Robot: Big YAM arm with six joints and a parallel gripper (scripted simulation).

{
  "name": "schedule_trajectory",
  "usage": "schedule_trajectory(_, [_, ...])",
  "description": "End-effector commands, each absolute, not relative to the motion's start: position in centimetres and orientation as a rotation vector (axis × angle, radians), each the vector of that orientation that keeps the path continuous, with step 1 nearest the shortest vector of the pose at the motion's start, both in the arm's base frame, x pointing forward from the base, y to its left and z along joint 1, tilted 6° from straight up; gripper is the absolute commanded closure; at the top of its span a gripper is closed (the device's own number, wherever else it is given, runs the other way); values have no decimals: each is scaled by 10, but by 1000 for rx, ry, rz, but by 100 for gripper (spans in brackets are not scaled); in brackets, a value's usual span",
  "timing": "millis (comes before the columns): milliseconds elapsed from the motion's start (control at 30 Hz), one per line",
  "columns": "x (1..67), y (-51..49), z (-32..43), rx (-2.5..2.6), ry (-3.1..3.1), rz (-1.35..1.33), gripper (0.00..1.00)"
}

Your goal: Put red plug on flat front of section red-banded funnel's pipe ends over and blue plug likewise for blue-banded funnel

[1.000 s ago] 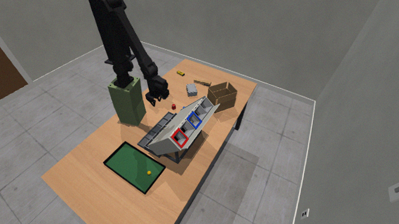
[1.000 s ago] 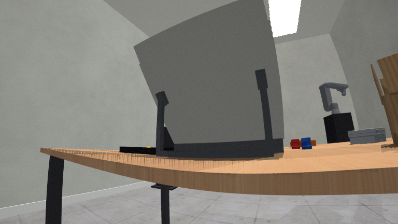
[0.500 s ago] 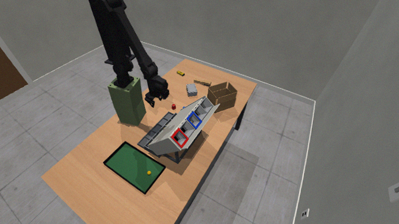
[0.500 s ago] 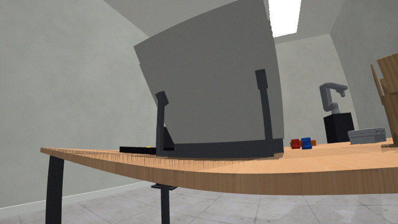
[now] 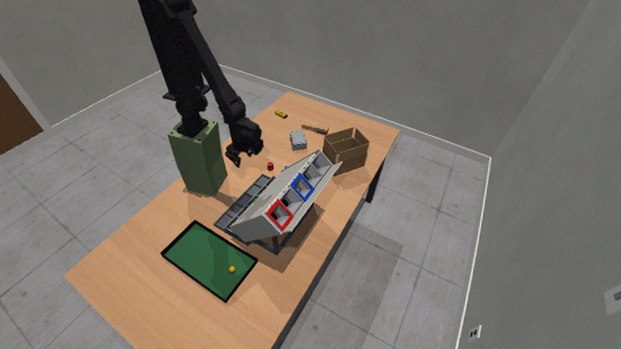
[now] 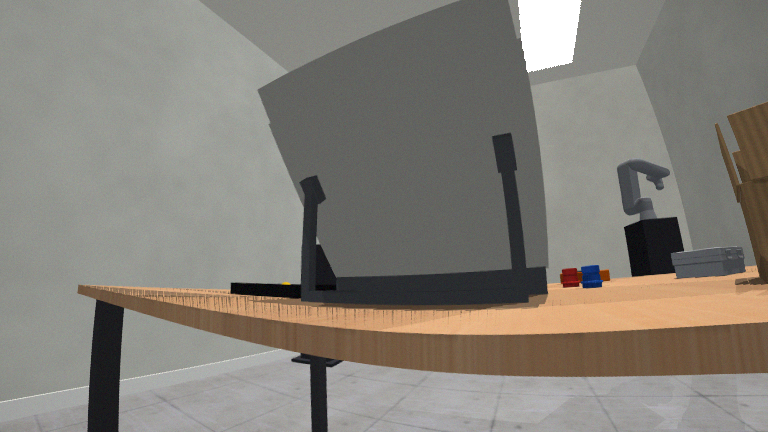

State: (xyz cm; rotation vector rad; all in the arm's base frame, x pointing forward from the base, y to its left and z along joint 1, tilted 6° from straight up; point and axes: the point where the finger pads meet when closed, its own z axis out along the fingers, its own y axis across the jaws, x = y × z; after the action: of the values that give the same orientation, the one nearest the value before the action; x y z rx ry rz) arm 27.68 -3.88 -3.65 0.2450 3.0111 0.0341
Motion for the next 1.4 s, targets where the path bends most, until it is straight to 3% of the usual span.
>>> schedule_trajectory(0, [281, -40, -34, 246, 2999, 32, 20])
schedule_trajectory(200, [281, -40, -34, 246, 2999, 32, 20])
schedule_trajectory(700, [261, -160, -121, 228, 2986, 276, 20])
schedule_trajectory(1367, [259, -204, -147, 220, 2982, 340, 20])
